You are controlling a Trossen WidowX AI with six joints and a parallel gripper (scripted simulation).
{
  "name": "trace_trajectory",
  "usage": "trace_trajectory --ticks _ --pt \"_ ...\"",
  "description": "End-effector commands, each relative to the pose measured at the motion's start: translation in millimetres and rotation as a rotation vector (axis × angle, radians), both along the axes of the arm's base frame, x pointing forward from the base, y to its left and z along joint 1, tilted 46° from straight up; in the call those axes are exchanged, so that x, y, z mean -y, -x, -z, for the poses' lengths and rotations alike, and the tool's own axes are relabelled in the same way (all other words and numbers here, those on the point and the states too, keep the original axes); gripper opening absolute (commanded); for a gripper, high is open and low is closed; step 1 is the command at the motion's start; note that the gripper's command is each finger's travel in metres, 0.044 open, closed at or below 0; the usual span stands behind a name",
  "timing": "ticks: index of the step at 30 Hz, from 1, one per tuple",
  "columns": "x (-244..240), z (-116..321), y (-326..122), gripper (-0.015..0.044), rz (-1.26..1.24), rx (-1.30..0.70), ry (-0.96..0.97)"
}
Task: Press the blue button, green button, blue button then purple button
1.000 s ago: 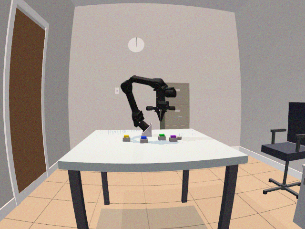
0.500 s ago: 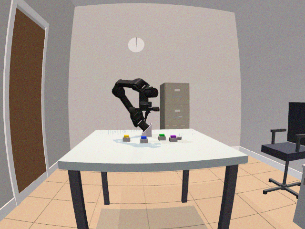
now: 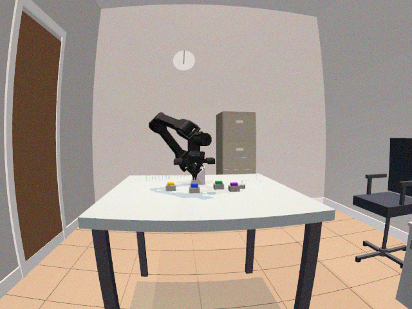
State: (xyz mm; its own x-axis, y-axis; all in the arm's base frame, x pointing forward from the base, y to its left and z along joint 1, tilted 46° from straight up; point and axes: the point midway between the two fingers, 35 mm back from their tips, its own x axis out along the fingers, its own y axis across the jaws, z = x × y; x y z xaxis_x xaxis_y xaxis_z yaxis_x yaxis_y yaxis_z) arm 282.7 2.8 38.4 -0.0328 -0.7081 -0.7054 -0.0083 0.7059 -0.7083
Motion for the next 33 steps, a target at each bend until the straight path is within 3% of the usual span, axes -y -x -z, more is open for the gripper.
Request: trace_trajectory --ticks 1,33 --pt "6.5 4.8 2.7 0.0020 -0.002 -0.012 0.009" --pt "21.2 18.6 3.9 0.0020 -0.002 -0.012 0.010"
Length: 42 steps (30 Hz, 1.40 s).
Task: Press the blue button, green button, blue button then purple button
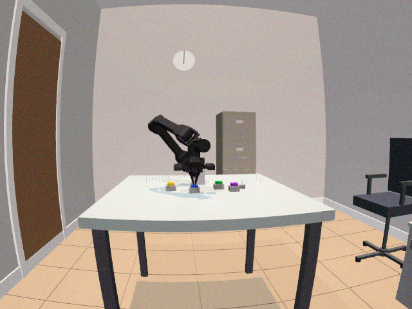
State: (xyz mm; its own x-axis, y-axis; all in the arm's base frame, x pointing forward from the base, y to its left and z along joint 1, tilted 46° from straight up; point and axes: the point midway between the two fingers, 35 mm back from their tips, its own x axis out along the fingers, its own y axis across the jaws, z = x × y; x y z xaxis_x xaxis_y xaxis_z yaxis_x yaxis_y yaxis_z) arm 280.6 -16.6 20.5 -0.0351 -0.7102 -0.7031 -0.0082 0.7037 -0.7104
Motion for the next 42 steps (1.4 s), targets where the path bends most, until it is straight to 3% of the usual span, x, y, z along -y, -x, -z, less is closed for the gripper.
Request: trace_trajectory --ticks 1,20,31,42 --pt "1.9 0.7 1.8 0.0020 -0.003 -0.010 0.007" --pt "-68.1 -62.9 -2.4 0.0020 -0.004 -0.012 0.003" --pt "-195.0 60.1 13.8 0.0020 -0.006 -0.010 -0.011" --pt "-189.3 82.0 17.2 0.0020 -0.004 -0.009 -0.008"
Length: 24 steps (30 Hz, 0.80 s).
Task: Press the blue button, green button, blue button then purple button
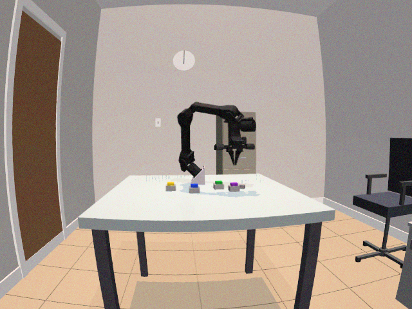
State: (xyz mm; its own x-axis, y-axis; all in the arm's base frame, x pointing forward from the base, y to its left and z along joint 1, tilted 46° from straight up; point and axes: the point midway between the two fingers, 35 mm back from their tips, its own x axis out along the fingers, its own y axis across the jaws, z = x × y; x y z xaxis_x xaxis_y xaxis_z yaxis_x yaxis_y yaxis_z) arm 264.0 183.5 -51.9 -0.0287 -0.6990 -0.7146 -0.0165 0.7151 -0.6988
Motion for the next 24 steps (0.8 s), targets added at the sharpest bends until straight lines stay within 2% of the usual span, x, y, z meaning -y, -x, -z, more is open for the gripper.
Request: trace_trajectory --ticks 1,4,24 --pt "20.1 19.1 0.8 0.0020 0.007 -0.007 0.008" --pt "41.1 38.6 3.1 0.0020 0.007 -0.007 0.010" --pt "60.5 57.8 3.9 0.0020 0.007 -0.006 0.011"
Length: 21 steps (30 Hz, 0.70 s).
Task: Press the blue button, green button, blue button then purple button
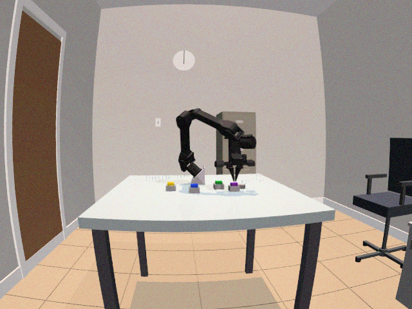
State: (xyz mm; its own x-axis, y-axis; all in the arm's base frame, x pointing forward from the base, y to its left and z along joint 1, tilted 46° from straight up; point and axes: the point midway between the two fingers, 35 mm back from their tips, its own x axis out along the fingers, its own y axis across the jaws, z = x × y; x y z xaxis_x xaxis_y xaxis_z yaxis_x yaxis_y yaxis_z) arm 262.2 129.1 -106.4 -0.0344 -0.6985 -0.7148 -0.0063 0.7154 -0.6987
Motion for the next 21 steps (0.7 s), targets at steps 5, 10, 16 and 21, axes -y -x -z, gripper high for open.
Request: trace_trajectory --ticks 5,10,16,21 --pt "11.8 8.6 2.6 0.0020 -0.005 -0.009 0.011" --pt "12.6 9.3 2.7 0.0020 -0.004 -0.009 0.011" --pt "12.6 9.3 2.7 0.0020 -0.004 -0.009 0.011" --pt "12.6 9.3 2.7 0.0020 -0.004 -0.009 0.011"
